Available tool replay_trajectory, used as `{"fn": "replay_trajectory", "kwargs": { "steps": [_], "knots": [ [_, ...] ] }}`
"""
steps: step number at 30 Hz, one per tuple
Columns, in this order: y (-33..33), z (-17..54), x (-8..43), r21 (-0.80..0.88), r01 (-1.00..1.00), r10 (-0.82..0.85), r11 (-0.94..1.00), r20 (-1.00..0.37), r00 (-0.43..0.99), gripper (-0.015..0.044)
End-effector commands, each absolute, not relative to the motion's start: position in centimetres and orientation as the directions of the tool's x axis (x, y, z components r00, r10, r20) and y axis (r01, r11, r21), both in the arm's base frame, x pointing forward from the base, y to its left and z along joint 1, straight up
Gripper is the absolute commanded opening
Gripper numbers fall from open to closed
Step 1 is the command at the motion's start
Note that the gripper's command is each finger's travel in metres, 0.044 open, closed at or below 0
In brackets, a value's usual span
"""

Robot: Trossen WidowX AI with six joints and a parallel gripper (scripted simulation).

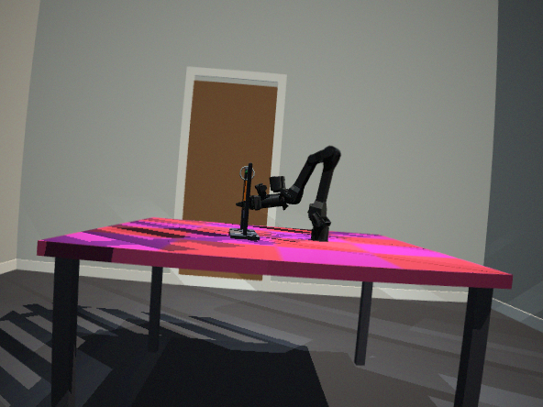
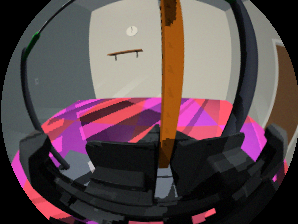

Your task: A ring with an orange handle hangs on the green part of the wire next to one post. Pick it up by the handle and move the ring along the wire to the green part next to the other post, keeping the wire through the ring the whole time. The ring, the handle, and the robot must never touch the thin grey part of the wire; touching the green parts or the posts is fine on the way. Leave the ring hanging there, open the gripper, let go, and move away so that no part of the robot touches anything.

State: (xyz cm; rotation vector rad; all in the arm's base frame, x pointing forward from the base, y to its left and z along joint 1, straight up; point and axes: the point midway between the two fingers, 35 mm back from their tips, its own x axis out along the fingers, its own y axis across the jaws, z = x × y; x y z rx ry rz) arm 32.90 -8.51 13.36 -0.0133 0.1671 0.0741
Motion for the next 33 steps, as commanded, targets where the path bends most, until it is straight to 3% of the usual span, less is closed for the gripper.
{"fn": "replay_trajectory", "kwargs": {
  "steps": [1, 33],
  "knots": [
    [-8.5, 13.8, 33.0, -0.017, -0.080, 0.077, 0.997, -0.158, 0.985, -0.0150],
    [-7.3, 13.8, 32.9, -0.014, -0.084, 0.081, 0.996, -0.161, 0.984, -0.0150]
  ]
}}
